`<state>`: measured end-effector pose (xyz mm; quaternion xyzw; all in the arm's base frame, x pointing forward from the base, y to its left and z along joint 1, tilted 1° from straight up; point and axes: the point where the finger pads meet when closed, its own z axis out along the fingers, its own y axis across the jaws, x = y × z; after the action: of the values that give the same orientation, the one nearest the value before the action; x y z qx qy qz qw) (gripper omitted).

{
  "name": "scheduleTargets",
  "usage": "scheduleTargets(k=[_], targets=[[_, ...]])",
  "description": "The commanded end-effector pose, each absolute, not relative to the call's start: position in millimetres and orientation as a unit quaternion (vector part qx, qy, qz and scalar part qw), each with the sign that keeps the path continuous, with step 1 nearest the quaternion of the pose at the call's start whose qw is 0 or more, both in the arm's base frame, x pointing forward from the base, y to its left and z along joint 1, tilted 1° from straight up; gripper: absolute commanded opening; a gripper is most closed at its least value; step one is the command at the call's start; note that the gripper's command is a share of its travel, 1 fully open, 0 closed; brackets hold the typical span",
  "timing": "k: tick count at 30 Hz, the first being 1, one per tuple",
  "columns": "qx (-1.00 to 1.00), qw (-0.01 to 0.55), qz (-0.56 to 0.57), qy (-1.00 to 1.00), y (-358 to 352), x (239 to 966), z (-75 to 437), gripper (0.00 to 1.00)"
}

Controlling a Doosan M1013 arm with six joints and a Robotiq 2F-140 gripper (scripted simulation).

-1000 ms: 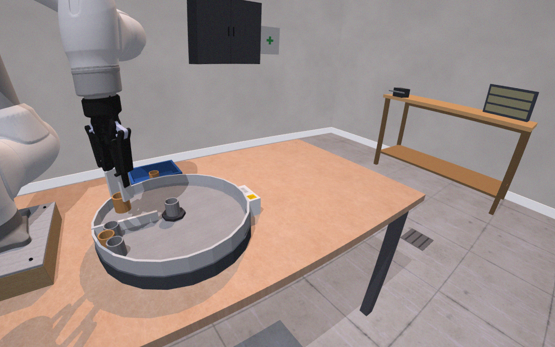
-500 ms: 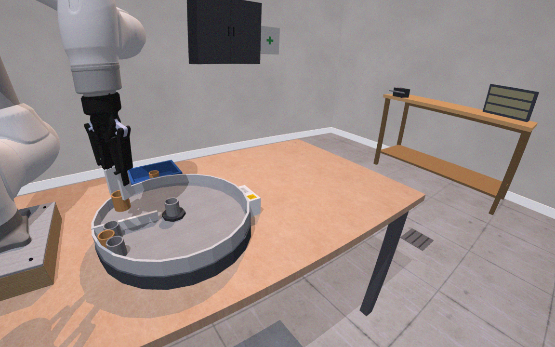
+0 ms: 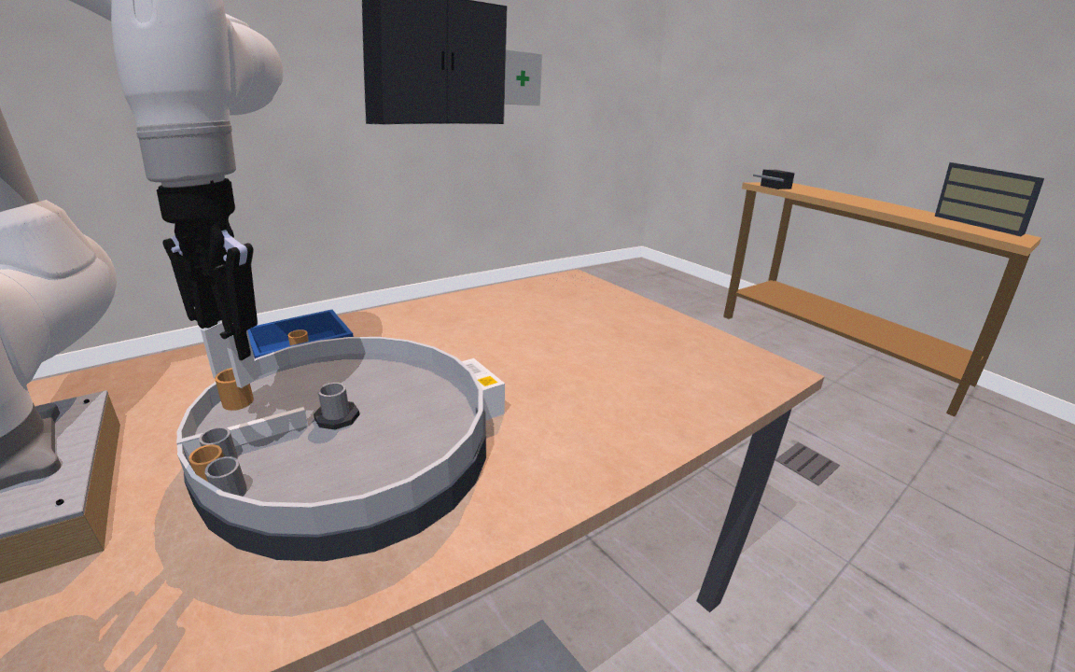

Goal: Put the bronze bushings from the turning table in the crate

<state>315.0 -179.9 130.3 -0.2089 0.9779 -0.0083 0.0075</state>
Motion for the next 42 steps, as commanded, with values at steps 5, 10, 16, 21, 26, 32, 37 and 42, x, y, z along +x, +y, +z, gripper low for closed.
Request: scheduleTargets(k=[5,10,16,21,26,32,37,42], targets=[[-0.209,0.008,-0.008,0.978,-179.9,315.0,130.4,0.00],[-0.209,0.008,-0.008,0.978,-179.9,315.0,130.4,0.00],[-0.209,0.008,-0.008,0.978,-176.1,316.6,130.3,0.00],[-0.209,0.008,-0.008,0.978,-163.2,322.0,130.3,0.00],[-0.209,0.008,-0.008,0.978,-150.1,327.5,130.2,0.00],[-0.209,0.008,-0.008,0.978,-112.5,343.2,130.0,0.00],[-0.209,0.008,-0.008,0.978,-71.5,360.4,129.9,0.00],[-0.209,0.008,-0.008,0.978,-38.9,374.0,129.7,0.00]])
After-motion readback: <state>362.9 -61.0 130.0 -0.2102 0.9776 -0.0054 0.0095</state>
